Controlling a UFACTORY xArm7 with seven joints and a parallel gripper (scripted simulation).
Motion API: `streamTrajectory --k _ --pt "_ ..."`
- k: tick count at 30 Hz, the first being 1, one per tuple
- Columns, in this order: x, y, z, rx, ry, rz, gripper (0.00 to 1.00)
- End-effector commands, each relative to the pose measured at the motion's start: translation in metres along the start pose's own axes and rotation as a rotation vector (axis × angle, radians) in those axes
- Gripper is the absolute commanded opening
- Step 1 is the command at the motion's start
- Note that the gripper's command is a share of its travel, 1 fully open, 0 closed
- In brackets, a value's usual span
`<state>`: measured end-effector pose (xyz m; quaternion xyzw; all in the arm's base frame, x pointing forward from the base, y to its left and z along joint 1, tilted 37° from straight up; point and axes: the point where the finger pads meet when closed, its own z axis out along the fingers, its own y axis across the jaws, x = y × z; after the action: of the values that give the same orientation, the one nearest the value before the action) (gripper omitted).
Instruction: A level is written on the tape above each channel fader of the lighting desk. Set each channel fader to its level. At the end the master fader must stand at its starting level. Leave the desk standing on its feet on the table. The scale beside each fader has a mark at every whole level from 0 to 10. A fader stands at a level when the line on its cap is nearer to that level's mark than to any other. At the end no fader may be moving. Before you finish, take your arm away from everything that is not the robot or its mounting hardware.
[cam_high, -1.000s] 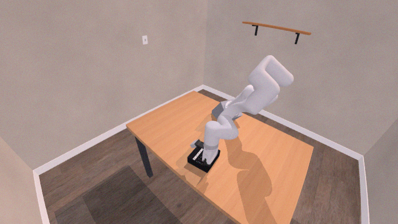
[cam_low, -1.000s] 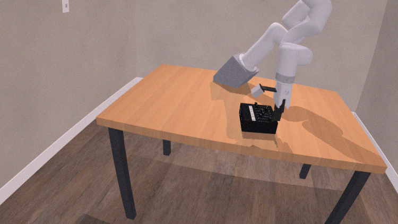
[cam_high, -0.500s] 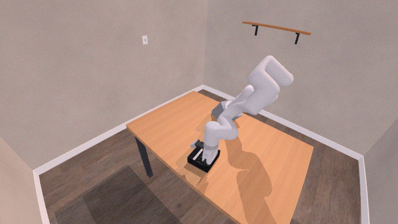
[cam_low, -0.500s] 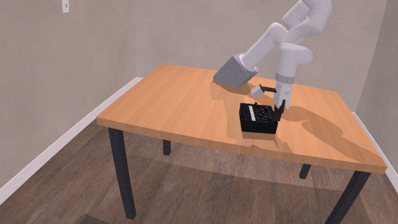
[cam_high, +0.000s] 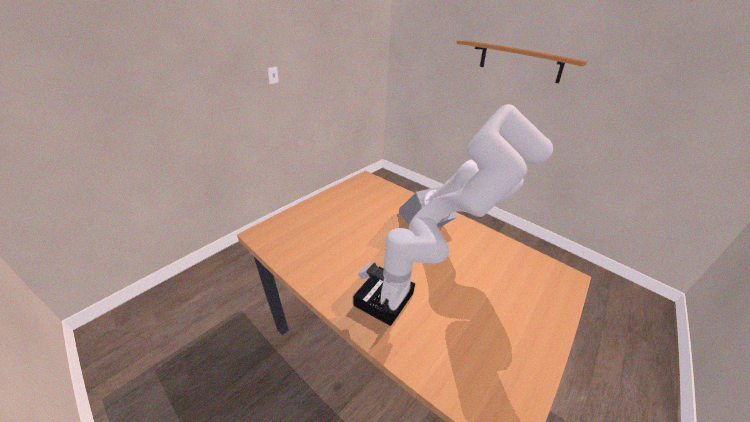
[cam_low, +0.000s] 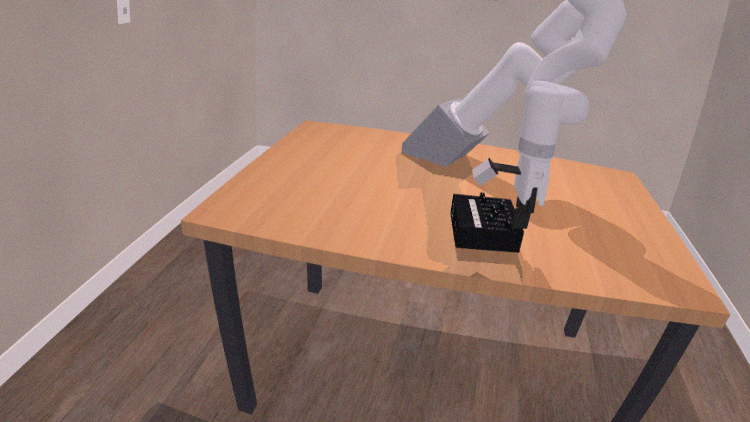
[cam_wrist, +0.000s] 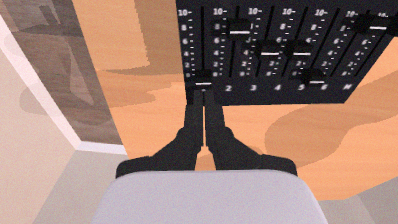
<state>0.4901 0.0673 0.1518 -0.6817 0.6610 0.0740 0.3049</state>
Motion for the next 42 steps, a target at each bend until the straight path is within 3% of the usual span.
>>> streamTrajectory --k 1,42 --pt "0.002 -0.001 -0.001 0.004 0.001 0.0 0.0" --pt "0.02 -0.001 -0.001 0.004 0.001 0.0 0.0"
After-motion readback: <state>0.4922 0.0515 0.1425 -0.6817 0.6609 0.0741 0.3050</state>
